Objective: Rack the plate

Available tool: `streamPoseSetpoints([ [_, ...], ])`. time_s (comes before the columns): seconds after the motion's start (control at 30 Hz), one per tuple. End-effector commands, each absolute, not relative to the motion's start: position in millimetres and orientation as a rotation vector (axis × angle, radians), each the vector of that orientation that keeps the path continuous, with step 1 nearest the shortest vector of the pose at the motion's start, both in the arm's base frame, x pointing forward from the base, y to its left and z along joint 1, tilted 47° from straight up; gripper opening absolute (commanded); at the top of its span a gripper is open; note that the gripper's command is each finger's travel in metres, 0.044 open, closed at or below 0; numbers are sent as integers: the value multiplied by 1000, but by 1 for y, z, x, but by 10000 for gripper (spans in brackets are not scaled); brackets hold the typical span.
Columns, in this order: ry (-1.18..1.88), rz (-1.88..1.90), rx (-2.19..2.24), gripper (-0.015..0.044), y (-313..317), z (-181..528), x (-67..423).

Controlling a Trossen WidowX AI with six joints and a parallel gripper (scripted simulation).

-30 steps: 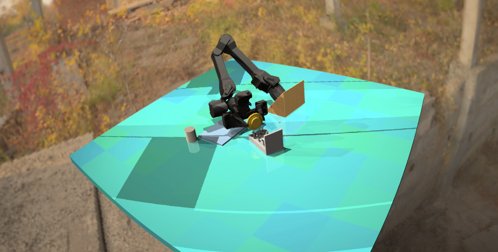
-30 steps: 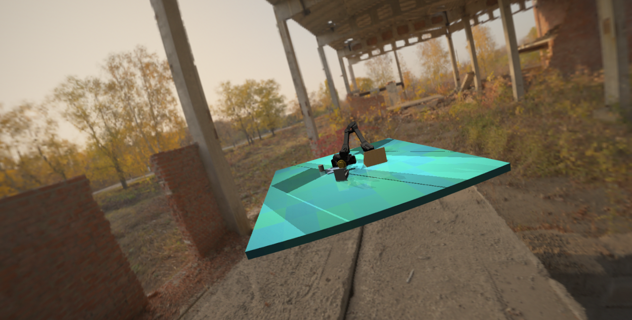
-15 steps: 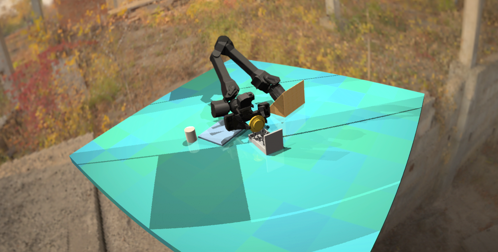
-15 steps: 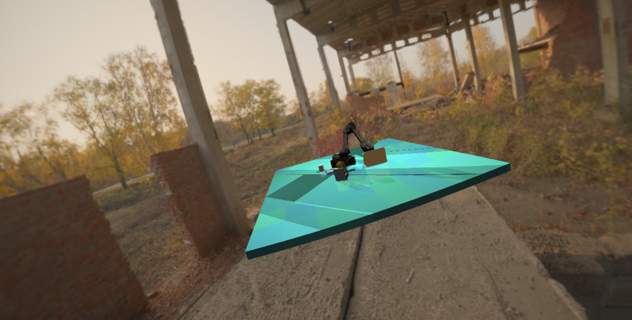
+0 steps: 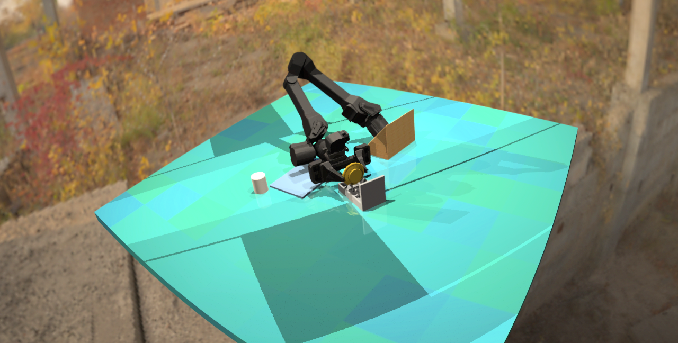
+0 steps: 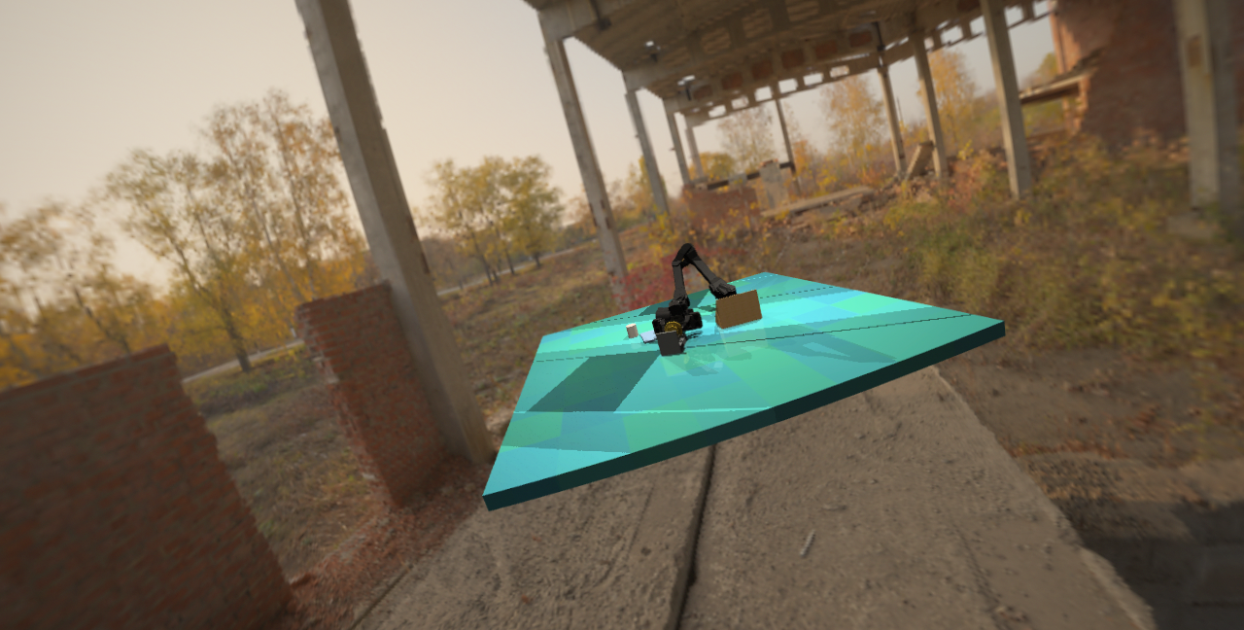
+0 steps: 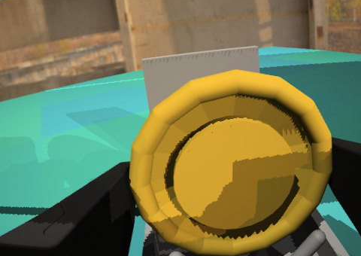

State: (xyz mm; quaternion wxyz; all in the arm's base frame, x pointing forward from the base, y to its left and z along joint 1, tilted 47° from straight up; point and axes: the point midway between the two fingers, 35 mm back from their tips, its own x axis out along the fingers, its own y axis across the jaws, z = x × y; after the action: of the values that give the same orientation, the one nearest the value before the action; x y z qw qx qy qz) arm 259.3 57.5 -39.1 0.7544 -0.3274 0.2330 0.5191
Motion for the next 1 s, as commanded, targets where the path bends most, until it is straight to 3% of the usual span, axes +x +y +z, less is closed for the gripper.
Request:
streamPoseSetpoints([
  [0.0, 509, 1132, -713, 0, 58, -38, 259],
  [0.13, 509, 1132, -713, 0, 58, -38, 259],
  [0.63, 506, 1132, -716, 394, 58, -38, 260],
  [0.83, 507, 1133, -717, 400, 59, -37, 260],
  [0.97, 513, 1140, -724, 400, 93, -5, 268],
])
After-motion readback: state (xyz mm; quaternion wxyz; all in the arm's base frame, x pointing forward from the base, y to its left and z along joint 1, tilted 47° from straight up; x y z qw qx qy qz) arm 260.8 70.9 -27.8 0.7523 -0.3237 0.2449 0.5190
